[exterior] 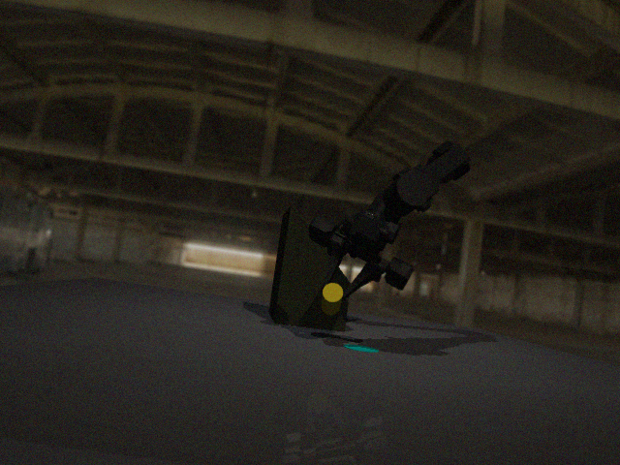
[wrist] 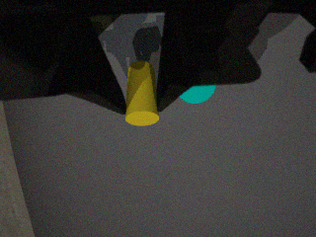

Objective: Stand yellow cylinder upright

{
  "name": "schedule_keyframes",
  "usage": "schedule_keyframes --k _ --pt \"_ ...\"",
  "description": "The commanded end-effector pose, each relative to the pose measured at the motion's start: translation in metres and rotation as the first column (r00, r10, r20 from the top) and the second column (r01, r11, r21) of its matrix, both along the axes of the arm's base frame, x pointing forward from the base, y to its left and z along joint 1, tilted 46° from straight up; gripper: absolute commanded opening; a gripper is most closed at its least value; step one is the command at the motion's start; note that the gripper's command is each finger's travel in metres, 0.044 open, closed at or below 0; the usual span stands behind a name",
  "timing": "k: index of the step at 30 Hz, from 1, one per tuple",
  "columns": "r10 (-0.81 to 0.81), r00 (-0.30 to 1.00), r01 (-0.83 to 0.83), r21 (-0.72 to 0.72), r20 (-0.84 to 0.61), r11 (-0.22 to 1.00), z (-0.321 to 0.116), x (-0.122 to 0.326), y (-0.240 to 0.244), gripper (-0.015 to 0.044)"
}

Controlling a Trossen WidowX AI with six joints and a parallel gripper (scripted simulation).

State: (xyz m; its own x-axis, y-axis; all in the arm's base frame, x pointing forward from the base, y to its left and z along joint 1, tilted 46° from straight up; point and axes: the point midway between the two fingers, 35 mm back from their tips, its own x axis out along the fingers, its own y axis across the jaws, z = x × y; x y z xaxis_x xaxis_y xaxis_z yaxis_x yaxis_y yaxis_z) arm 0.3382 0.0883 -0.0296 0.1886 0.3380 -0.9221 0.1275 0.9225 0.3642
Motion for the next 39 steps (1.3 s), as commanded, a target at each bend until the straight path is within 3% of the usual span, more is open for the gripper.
schedule_keyframes --k 1,39 --pt "-0.011 1.000 0.011 -0.014 0.018 1.000 -0.0012 -0.0017 0.0009 0.0105" --pt "-0.110 0.968 0.132 -0.085 0.224 0.988 -0.0057 0.0020 0.0059 0.0105"
